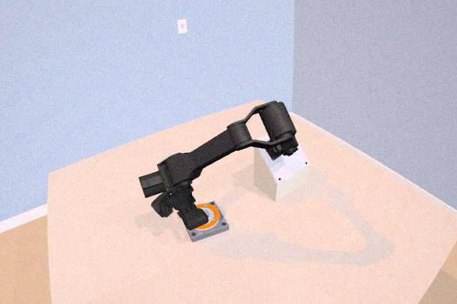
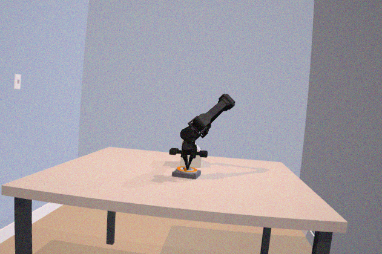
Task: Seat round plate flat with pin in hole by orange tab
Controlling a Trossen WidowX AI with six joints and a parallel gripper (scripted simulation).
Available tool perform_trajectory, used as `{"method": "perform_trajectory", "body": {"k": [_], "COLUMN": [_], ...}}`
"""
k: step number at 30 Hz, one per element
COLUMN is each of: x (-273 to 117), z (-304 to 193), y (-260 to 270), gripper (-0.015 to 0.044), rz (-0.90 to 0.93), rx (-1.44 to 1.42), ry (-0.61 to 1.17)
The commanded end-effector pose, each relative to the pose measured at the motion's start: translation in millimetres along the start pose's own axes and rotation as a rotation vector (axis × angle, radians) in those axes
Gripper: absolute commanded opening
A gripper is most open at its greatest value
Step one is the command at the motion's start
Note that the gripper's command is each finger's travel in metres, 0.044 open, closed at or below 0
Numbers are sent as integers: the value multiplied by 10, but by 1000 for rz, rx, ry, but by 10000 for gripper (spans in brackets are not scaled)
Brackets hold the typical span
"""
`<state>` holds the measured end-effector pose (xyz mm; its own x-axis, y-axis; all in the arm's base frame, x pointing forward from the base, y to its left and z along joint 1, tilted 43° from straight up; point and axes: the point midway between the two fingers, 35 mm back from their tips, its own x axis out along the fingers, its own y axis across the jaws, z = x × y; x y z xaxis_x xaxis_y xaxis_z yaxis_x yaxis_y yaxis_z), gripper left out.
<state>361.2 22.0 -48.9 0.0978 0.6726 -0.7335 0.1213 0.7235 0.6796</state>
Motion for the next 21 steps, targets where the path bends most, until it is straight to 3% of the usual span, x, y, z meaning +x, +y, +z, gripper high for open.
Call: {"method": "perform_trajectory", "body": {"k": [1,21], "x": [9,0], "z": [-7,-70], "y": [-64,-285], "gripper": [0,0], "rz": [-7,-9], "rx": [2,2], "ry": [3,3]}}
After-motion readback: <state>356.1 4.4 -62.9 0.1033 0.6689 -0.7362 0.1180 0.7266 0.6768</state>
